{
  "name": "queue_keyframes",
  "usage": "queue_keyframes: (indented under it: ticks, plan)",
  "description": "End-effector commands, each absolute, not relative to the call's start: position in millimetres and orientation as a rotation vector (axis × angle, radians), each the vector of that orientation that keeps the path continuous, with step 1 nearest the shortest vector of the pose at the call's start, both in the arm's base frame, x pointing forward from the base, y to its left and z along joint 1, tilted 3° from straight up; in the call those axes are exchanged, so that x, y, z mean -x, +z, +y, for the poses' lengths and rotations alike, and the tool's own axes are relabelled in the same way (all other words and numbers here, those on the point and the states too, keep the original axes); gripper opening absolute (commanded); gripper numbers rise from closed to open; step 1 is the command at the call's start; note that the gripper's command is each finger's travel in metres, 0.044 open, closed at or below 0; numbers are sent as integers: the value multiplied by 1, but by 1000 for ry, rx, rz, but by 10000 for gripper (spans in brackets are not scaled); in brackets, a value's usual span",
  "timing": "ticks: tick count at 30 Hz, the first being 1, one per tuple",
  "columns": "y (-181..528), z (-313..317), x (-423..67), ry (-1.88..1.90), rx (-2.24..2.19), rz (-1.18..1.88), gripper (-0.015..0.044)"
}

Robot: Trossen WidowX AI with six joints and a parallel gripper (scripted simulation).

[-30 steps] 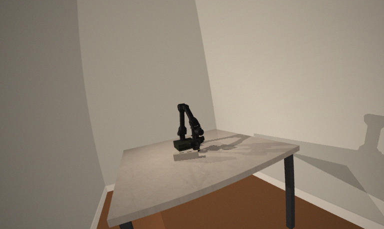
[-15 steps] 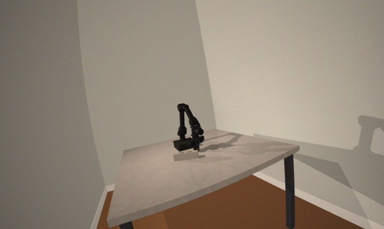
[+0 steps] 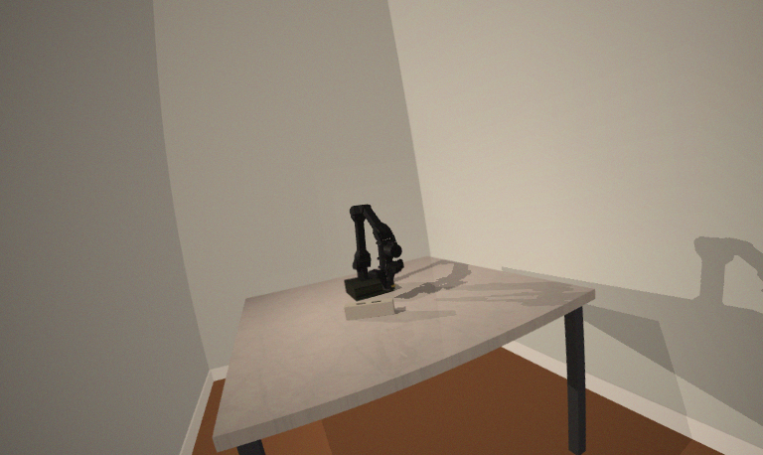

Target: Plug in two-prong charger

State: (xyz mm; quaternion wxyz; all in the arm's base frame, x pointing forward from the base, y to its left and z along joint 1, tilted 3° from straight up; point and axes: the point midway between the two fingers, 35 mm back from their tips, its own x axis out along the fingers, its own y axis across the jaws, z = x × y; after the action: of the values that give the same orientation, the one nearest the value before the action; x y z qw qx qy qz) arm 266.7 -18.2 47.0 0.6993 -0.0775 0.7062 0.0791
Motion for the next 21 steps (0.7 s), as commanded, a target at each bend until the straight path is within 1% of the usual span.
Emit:
queue_keyframes:
  ticks: [1, 21]
  plan:
    - [49, -22, -267, 161, 147, 1572, 0]
    - [32, -59, -262, -49, -85, 1581, 0]
